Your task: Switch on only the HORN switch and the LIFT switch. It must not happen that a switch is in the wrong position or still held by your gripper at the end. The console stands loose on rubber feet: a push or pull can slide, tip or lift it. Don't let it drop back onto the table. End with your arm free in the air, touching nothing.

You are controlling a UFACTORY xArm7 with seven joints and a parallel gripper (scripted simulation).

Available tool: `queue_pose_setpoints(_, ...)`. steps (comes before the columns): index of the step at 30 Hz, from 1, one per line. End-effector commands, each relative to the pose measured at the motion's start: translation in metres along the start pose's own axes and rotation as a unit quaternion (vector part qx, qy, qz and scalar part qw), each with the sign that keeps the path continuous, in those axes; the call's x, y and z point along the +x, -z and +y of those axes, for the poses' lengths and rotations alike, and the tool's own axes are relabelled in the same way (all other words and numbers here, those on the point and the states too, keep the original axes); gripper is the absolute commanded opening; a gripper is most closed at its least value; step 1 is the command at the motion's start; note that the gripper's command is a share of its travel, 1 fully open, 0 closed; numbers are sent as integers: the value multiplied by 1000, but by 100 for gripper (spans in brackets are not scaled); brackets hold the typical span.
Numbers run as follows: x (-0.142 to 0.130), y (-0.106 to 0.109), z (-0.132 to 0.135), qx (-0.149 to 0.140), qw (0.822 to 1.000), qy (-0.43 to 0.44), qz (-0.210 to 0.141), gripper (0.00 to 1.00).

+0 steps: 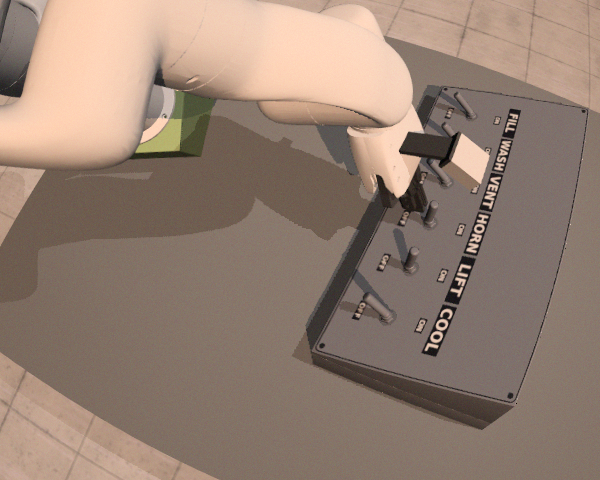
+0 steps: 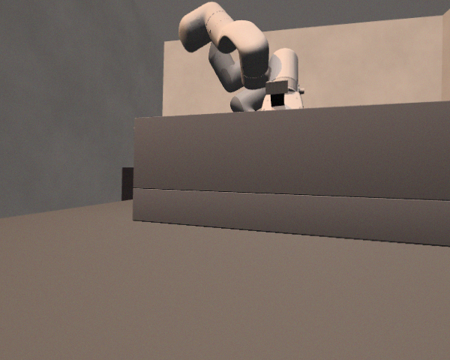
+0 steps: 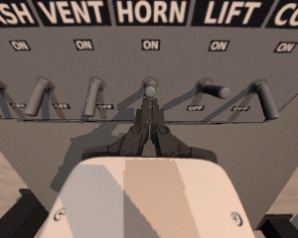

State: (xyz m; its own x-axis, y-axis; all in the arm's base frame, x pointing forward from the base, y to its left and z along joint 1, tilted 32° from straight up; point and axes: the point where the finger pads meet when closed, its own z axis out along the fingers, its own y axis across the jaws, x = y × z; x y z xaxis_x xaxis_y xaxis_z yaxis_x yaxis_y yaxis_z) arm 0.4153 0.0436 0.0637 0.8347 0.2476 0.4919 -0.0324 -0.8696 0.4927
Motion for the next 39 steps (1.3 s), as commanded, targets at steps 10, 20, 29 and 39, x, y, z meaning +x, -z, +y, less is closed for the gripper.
queue_pose_setpoints(10, -4, 1, -1, 1, 1000, 0, 2, 0)
queue_pose_setpoints(20, -12, 1, -1, 1, 1000, 0, 2, 0)
queue_pose_setpoints(29, -12, 17, -1, 1, 1000, 0, 2, 0)
queue_pose_setpoints(39, -12, 75, -1, 1, 1000, 0, 2, 0)
